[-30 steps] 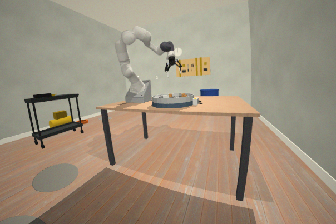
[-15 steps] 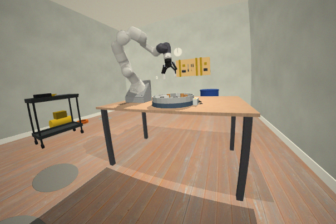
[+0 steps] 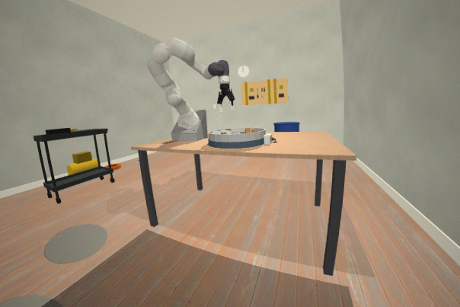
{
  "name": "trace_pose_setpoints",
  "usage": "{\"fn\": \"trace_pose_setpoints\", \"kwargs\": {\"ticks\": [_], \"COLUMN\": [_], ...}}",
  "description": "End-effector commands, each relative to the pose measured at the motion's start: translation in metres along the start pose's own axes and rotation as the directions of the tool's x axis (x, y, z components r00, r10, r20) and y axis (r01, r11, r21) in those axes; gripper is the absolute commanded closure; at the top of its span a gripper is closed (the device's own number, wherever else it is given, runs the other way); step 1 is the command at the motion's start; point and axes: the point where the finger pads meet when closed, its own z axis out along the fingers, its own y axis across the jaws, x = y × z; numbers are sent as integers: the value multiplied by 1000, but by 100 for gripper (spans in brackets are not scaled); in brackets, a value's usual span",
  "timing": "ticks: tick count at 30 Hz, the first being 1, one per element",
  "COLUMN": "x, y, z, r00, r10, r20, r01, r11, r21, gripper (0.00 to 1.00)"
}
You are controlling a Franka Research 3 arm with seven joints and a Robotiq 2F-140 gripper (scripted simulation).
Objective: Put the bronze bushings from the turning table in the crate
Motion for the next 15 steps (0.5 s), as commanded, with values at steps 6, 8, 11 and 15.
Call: {"fn": "trace_pose_setpoints", "kwargs": {"ticks": [6, 8, 11, 15], "x": [-16, -19, -19, -19], "y": [-26, -30, -30, -30], "z": [15, 17, 17, 17], "r00": [969, 963, 963, 963], "r10": [246, 267, 269, 269], "r20": [-29, -29, -29, -29], "r01": [-243, -264, -266, -266], "r11": [968, 962, 961, 961], "r21": [66, 76, 76, 76], "gripper": [0, 0, 0, 0]}}
